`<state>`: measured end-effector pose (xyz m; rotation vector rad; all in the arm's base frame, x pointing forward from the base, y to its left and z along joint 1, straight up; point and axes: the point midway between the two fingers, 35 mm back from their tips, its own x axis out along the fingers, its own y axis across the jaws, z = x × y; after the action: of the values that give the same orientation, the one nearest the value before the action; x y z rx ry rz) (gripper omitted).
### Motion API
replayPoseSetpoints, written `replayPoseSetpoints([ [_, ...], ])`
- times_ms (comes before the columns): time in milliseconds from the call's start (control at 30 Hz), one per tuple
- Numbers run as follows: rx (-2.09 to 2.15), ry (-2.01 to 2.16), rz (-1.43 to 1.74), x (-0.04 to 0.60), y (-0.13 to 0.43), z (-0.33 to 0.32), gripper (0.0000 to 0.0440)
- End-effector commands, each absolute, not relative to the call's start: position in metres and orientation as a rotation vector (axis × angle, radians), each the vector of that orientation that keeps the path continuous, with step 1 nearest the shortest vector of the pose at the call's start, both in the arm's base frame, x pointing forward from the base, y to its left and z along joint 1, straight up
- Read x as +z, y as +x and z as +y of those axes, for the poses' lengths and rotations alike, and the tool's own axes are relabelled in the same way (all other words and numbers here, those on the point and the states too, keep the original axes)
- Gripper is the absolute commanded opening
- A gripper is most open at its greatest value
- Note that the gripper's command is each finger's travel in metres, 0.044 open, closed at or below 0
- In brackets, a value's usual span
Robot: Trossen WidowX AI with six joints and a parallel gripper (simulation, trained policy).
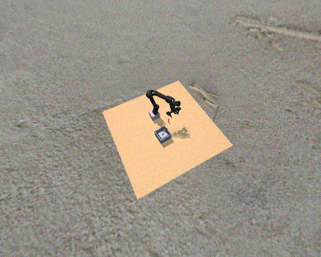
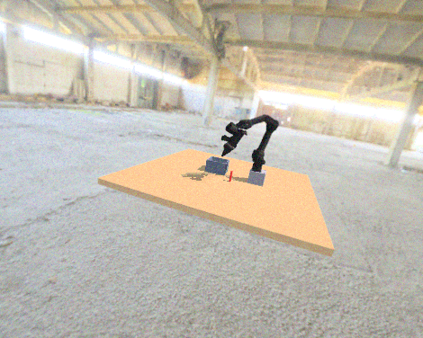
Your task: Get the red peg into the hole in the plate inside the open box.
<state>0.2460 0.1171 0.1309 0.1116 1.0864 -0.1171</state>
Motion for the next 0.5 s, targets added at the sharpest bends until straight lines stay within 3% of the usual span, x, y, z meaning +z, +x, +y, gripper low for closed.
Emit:
replayPoseSetpoints([
  [0, -0.223, 0.147, 1.179, 0.11, 0.235, 0.106, 0.044],
  [467, -0.622, 0.278, 1.377, 0.058, 0.199, 0.076, 0.0421],
])
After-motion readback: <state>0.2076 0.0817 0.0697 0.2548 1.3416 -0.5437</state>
